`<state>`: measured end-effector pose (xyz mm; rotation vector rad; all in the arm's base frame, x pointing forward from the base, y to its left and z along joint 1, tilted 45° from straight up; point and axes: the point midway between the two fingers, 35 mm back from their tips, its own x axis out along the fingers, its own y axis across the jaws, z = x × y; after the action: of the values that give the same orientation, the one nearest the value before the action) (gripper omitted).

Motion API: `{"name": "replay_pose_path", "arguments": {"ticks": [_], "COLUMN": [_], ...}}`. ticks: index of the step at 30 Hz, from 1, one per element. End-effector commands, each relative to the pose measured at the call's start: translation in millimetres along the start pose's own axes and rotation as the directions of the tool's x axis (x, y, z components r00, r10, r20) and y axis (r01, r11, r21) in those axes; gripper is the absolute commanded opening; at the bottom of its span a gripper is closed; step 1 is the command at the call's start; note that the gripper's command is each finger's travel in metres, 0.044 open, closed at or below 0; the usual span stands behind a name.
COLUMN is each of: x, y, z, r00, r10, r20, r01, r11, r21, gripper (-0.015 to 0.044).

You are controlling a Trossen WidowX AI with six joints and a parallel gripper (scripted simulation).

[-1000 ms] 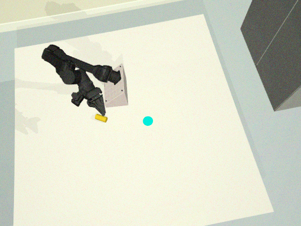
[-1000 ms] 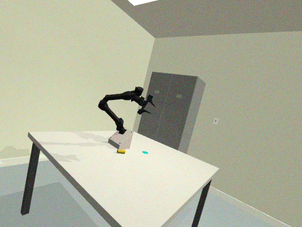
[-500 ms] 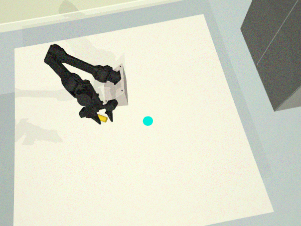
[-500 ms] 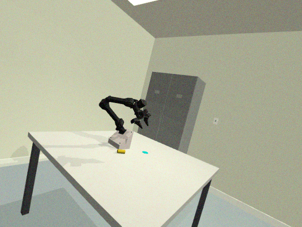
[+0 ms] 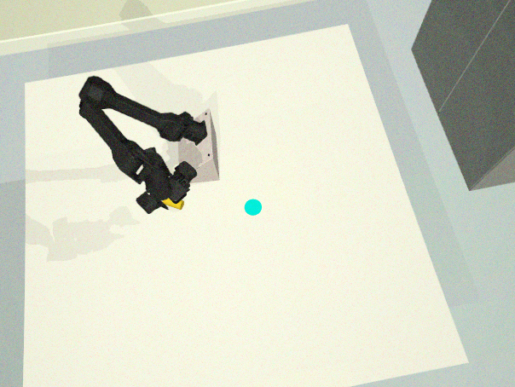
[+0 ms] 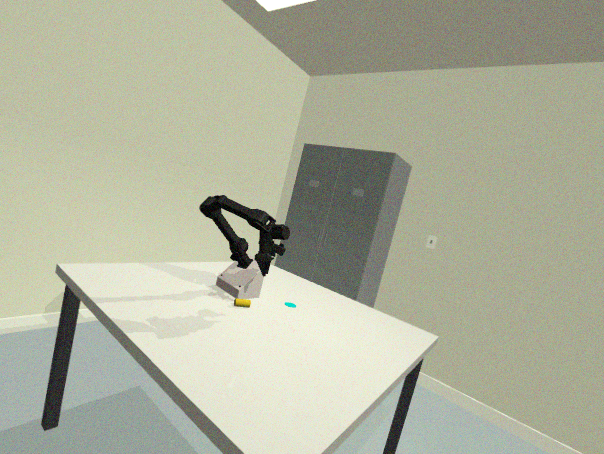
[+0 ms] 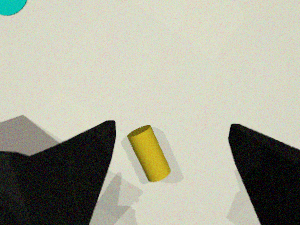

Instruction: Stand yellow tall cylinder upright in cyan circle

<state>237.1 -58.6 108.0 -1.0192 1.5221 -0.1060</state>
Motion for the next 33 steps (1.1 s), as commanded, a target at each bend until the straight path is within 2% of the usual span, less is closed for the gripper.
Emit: {"name": "replay_pose_path", "arguments": {"ticks": [1,16,26,33], "x": [26,28,127,134], "y": [17,17,17,17], "z": [-52,-52,-77,-80], "r00": [0.972,0.971,0.959,0.959], "r10": [0.057,0.061,0.198,0.203], "r20": [-0.230,-0.230,-0.203,-0.200], "r01": [-0.148,-0.151,-0.255,-0.258], "r11": [0.903,0.904,0.914,0.915], "r21": [-0.402,-0.401,-0.315,-0.310], "gripper": [0.0309,0.0309,0.0309,0.0309]}}
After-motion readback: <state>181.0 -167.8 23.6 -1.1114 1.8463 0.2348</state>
